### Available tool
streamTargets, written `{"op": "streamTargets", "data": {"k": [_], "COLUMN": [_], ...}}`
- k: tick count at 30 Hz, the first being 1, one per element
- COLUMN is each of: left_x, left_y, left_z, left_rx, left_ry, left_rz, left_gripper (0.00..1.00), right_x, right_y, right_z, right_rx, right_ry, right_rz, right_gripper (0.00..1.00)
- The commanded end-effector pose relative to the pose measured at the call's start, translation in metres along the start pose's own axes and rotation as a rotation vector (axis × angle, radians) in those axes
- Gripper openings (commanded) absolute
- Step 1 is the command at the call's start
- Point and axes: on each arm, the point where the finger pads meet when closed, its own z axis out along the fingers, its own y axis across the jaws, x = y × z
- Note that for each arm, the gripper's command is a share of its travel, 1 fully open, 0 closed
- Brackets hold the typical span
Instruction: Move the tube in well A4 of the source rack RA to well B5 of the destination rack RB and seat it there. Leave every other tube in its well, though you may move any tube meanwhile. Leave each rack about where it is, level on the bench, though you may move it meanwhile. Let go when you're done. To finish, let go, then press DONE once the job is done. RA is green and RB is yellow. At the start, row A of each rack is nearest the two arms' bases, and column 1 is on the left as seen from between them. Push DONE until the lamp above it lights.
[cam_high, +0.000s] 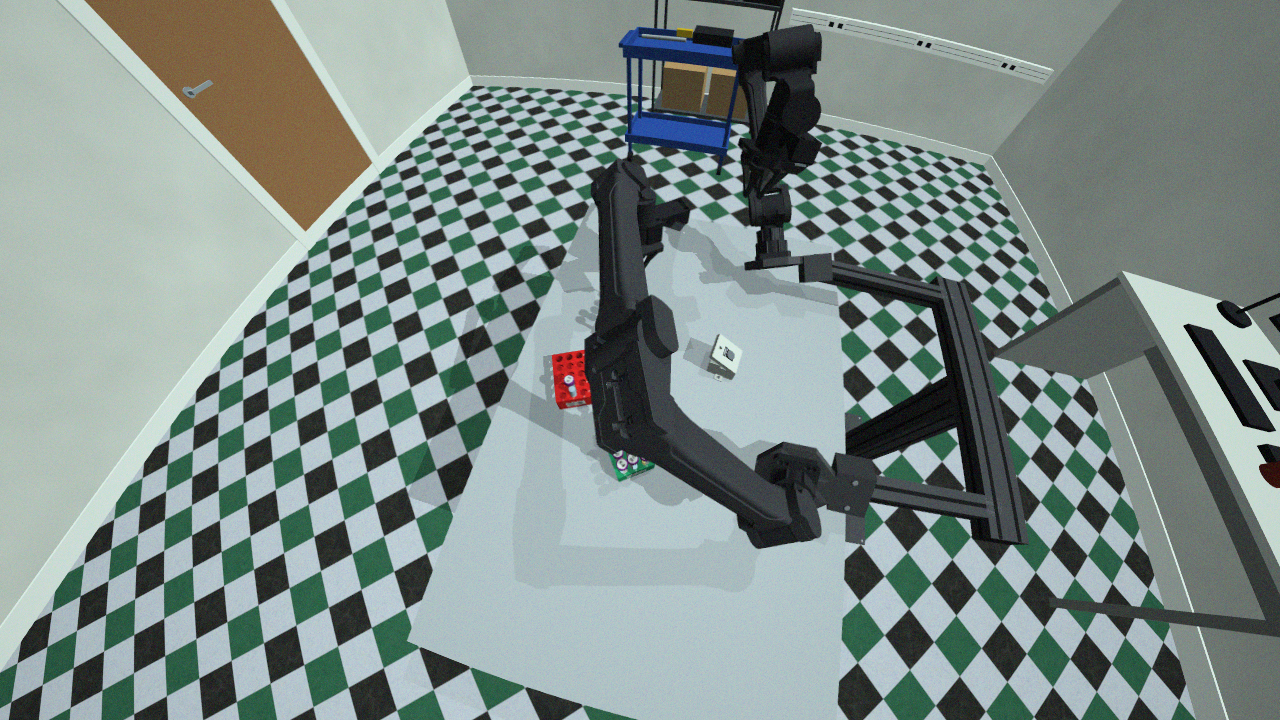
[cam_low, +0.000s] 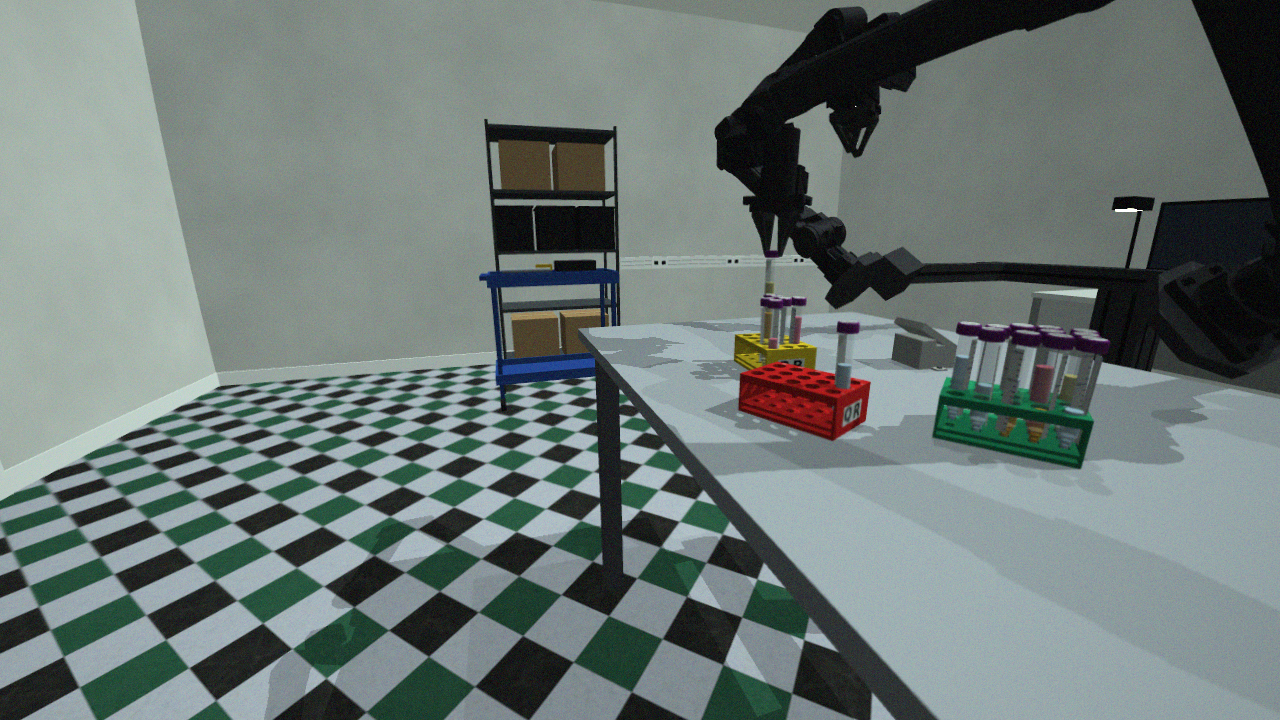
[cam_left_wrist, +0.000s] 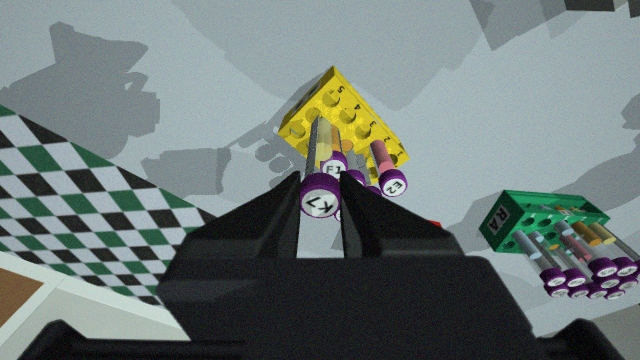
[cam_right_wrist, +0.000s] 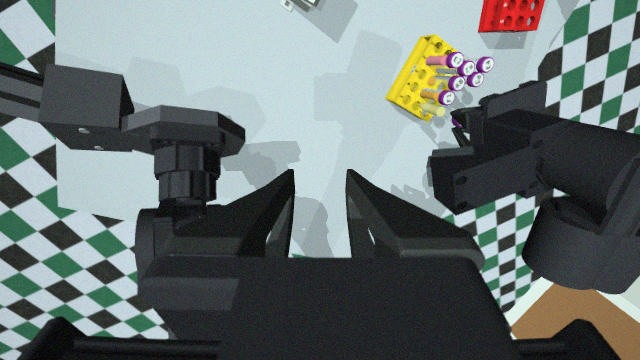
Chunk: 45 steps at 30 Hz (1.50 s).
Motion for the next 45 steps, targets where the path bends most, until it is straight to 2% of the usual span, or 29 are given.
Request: {"op": "streamTargets", "data": {"k": [1,7,39,45], "left_x": [0.0116,0.0189,0.0147,0.0106], "left_y": [0.0147,0.0214,0.0214,0.0164], "left_z": [0.0096,0.0110,0.0069,0.0145], "left_rx": [0.016,0.016,0.014,0.026], "left_ry": [-0.009,-0.008,-0.010,-0.008], "left_rz": [-0.005,-0.005,-0.022,-0.011], "left_gripper": [0.00,0.00,0.00,0.00], "right_x": [-0.0050,-0.0050,-0.0050,-0.0050], "right_y": [-0.0056,-0.0056,-0.0056,-0.0056], "right_z": [-0.0110,-0.0110,-0.0110,-0.0110], "right_rx": [0.009,0.009,0.009,0.009], "right_ry": [-0.029,-0.029,-0.029,-0.029], "right_rz": [0.011,0.011,0.011,0.011], "right_gripper": [0.30,0.30,0.30,0.30]}}
